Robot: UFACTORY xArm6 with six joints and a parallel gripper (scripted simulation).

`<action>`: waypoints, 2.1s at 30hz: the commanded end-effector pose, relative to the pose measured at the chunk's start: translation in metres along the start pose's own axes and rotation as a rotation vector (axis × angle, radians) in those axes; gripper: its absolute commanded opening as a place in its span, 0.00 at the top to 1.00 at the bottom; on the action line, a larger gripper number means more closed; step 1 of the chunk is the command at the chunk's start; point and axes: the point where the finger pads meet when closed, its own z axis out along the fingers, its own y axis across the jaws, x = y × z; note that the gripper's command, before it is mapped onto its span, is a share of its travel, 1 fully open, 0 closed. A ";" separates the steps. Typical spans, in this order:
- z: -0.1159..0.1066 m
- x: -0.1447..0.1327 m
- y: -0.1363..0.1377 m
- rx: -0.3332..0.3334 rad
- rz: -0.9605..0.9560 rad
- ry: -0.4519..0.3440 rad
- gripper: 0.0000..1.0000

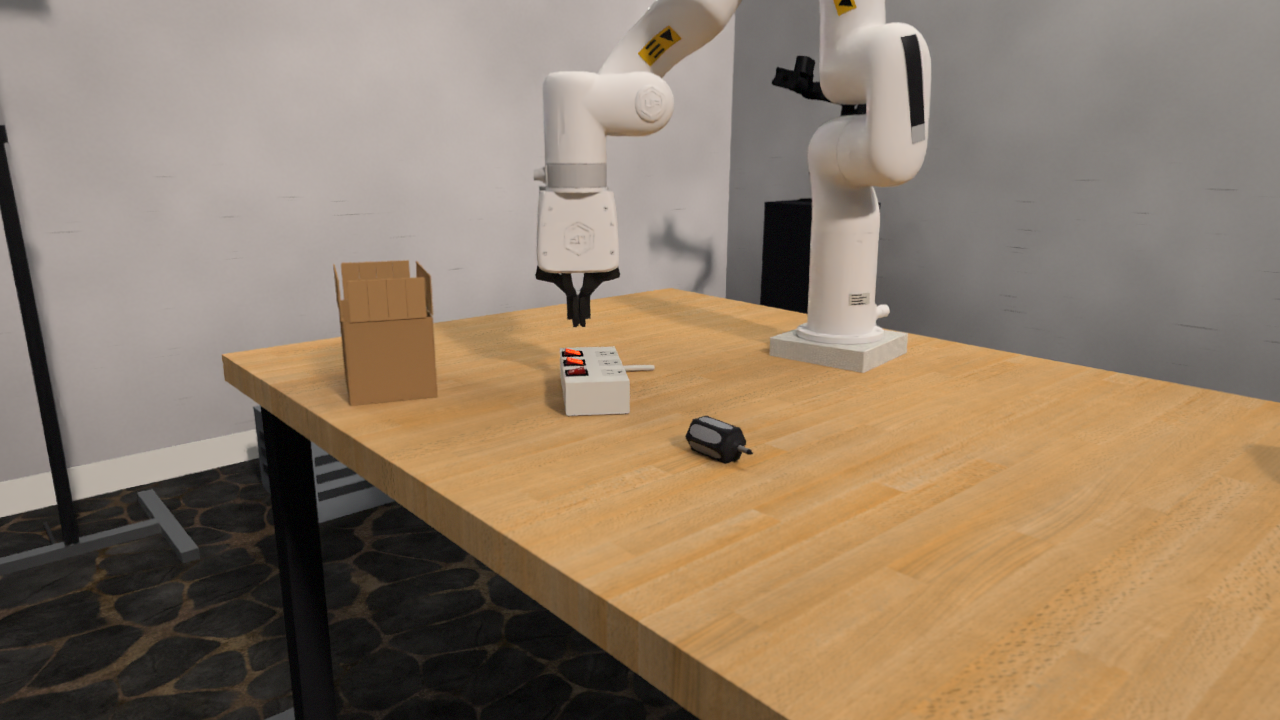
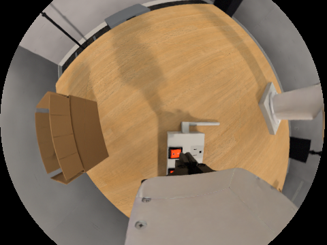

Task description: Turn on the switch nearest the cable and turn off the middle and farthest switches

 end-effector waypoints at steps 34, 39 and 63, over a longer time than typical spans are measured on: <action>-0.016 -0.046 -0.017 0.004 0.000 -0.001 1.00; -0.016 -0.046 -0.017 0.004 0.000 -0.001 1.00; -0.016 -0.046 -0.017 0.004 0.000 -0.001 1.00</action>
